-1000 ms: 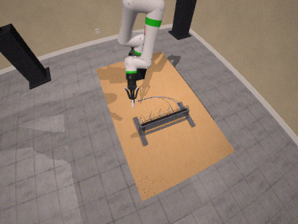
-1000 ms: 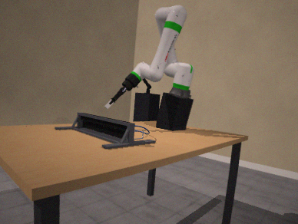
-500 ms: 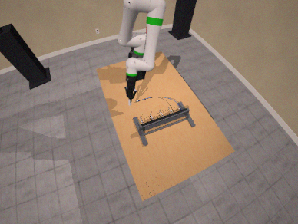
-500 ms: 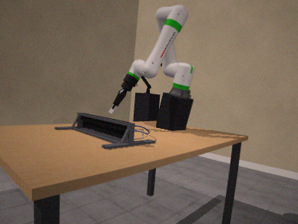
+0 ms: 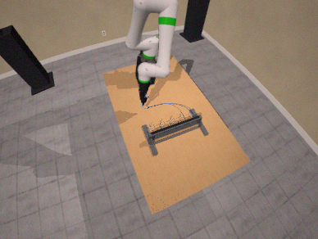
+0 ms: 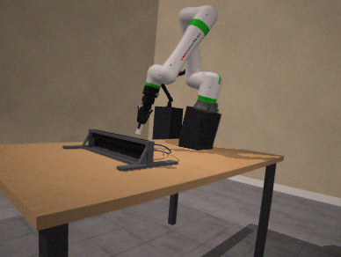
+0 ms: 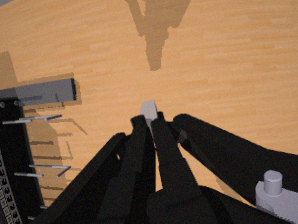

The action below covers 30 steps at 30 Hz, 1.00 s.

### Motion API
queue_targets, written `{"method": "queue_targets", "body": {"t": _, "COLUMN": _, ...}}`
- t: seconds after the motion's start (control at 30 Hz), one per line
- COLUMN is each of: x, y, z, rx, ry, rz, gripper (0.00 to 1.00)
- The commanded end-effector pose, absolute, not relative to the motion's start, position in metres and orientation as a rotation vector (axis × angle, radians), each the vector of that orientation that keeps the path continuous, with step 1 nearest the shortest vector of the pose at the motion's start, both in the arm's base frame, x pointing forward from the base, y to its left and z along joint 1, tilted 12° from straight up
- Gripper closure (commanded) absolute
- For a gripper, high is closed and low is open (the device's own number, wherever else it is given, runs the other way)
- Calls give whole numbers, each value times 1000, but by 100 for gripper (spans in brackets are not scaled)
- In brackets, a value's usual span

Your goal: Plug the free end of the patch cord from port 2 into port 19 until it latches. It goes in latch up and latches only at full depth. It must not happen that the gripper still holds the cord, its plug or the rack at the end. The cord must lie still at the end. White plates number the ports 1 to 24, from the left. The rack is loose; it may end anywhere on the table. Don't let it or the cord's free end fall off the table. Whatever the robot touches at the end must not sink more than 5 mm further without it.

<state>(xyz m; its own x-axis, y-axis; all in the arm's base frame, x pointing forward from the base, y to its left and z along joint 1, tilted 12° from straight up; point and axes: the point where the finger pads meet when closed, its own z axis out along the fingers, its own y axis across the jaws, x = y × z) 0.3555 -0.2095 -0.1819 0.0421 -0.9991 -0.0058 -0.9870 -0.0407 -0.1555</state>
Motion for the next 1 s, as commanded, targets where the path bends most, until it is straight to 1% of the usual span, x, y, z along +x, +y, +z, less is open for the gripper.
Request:
{"method": "queue_targets", "body": {"t": 0.0, "x": 348, "y": -185, "z": -178, "rx": -2042, "ry": 2187, "rz": 27, "gripper": 100}}
{"method": "queue_targets", "body": {"t": 0.23, "x": 342, "y": -151, "z": -167, "rx": -1899, "ry": 2283, "rz": 202, "gripper": 100}}
{"method": "queue_targets", "body": {"t": 0.97, "x": 342, "y": -150, "z": -167, "rx": -1895, "ry": 2285, "rz": 207, "gripper": 100}}
